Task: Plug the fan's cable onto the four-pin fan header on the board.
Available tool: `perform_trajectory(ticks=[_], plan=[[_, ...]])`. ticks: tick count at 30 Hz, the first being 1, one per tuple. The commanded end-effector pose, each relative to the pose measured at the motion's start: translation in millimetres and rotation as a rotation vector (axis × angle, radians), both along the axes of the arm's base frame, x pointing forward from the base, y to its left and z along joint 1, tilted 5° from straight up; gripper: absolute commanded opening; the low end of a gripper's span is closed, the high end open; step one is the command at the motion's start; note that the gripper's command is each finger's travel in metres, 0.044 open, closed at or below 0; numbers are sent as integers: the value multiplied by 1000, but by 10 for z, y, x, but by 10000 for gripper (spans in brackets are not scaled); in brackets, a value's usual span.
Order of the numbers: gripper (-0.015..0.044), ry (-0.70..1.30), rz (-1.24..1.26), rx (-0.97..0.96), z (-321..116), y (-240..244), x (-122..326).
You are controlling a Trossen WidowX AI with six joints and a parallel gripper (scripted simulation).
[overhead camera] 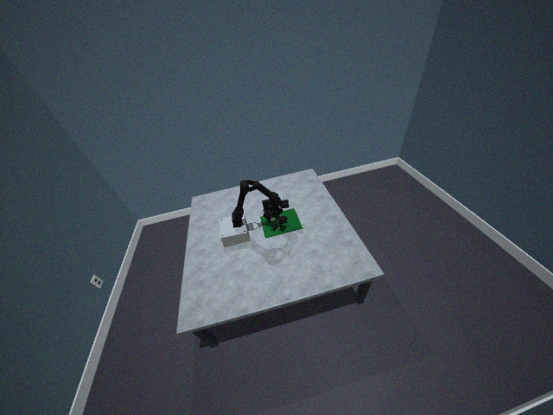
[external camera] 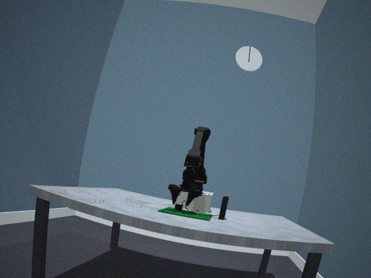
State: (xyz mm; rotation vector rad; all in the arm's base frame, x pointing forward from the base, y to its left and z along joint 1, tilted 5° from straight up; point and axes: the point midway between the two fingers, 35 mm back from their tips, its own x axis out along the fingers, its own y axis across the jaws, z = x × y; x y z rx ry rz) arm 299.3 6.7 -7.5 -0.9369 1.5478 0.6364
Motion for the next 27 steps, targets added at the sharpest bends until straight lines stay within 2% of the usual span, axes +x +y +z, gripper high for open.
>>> perform_trajectory(ticks=[1,7,14,27], plan=[[440,5,2,-6,-69,-11,-5],[440,5,2,-6,-125,-13,-3],[256,3,-1,0,-99,-3,-1],[170,3,-1,0,-99,-3,-1]])
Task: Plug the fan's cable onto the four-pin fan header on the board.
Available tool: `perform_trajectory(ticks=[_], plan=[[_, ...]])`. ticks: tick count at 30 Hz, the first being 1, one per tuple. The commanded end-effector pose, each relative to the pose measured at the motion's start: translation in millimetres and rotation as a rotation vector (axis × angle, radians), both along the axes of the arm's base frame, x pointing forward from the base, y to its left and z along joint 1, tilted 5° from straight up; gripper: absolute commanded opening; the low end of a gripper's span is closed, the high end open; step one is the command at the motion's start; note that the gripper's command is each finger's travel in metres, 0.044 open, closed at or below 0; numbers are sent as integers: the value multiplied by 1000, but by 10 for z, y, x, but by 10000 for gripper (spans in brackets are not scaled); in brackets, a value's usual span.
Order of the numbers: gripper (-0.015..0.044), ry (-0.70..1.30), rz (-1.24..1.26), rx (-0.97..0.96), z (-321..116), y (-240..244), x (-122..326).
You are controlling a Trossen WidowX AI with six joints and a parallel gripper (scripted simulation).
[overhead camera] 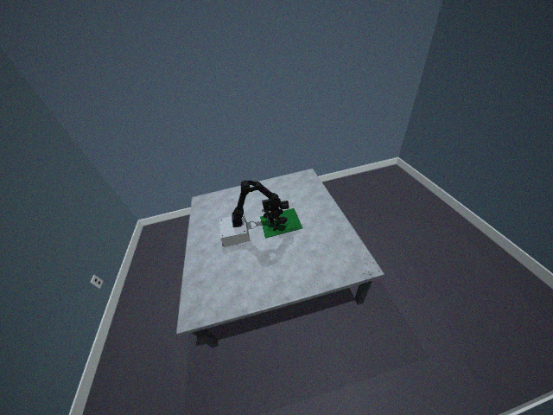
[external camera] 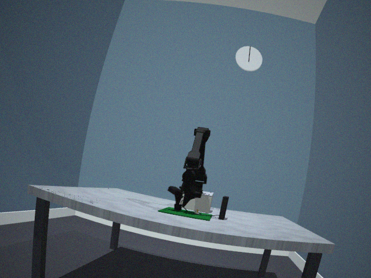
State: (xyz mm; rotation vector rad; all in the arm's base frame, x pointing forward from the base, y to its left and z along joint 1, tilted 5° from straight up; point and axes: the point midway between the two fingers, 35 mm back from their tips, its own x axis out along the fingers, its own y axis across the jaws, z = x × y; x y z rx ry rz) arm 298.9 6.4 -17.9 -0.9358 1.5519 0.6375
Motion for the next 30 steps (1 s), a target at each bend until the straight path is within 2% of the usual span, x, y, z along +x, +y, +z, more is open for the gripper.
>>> perform_trajectory(ticks=[1,13,16,30], plan=[[163,-1,0,0,5,0,3],[83,-1,0,0,5,0,3],[4,-1,0,0,51,2,6],[0,-1,1,-2,494,12,-4]])
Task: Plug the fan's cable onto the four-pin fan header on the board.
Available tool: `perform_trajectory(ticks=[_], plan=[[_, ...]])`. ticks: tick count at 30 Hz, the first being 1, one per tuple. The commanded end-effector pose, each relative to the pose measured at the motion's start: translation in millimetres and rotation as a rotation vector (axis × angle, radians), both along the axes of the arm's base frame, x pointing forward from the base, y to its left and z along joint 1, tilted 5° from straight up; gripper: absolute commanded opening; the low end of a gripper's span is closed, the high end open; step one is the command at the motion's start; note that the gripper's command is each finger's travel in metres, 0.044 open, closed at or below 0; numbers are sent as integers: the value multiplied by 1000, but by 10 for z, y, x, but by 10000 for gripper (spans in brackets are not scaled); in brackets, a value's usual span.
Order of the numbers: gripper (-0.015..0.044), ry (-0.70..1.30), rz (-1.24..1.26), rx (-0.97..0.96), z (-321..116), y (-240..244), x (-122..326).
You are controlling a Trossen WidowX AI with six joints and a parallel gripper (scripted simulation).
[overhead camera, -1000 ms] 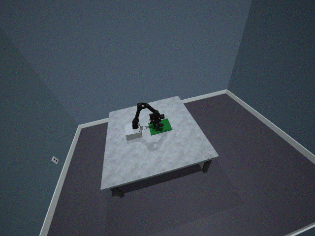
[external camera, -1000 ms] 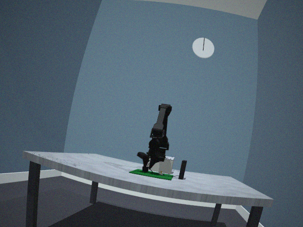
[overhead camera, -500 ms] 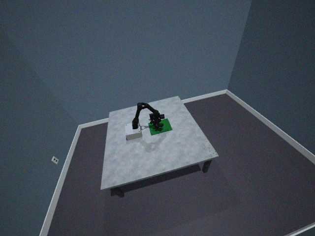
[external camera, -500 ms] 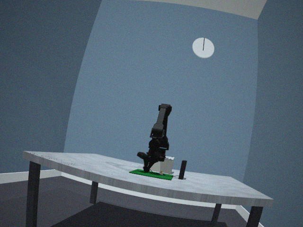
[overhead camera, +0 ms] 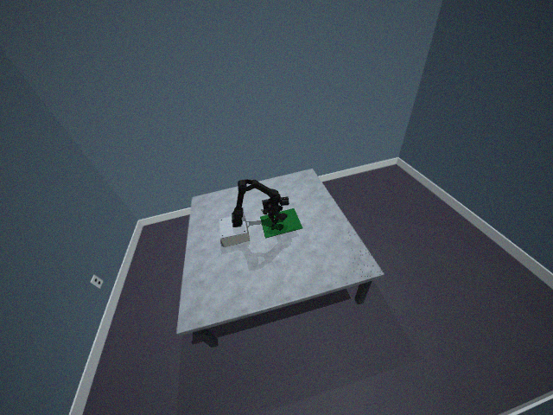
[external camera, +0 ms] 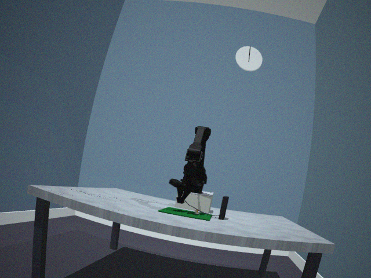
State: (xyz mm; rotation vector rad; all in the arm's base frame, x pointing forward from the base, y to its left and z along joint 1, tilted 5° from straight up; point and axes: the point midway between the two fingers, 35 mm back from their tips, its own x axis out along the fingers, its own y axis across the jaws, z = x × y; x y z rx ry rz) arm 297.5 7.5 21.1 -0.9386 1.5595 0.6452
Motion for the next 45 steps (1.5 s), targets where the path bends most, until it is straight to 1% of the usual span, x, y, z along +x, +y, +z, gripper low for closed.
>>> perform_trajectory(ticks=[1,17,19,28,33,45], plan=[[0,-11,-3,-1,136,1,7],[0,-10,-2,-4,600,-1,-86],[0,-18,-1,11,599,10,-77],[0,-137,21,197,627,144,41],[0,-136,23,218,604,149,44],[0,-125,35,366,425,165,41]])
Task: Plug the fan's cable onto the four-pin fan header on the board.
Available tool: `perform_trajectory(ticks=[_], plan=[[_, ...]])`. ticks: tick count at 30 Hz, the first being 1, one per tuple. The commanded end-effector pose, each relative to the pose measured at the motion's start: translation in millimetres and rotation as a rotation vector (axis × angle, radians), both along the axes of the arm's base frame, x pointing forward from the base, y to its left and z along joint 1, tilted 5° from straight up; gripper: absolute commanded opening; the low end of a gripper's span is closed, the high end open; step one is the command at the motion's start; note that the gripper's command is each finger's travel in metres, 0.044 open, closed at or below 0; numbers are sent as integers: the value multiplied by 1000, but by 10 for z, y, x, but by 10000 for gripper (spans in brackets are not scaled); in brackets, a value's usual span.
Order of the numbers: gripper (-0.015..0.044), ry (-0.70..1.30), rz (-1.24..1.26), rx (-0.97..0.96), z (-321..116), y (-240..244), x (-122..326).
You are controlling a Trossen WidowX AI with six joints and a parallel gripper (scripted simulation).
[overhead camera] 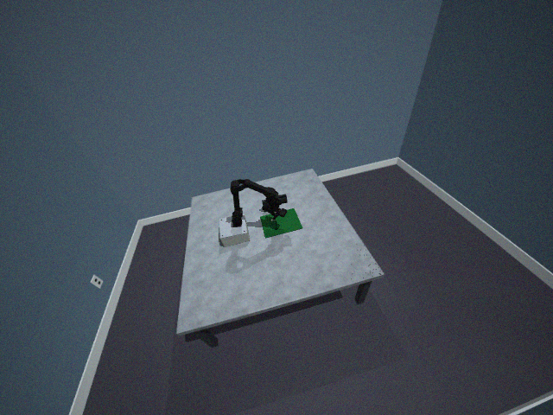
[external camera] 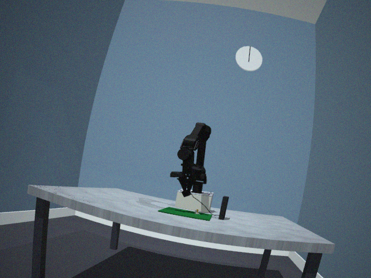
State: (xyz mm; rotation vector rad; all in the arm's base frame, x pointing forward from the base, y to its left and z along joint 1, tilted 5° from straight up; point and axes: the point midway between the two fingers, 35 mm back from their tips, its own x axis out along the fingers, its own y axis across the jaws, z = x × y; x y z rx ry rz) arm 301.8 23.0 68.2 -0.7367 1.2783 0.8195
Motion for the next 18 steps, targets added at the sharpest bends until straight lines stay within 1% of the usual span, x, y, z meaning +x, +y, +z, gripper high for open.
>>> perform_trajectory(ticks=[1,18], plan=[[0,3,11,45,-60,11,-2],[0,-25,39,260,-247,27,-5]])
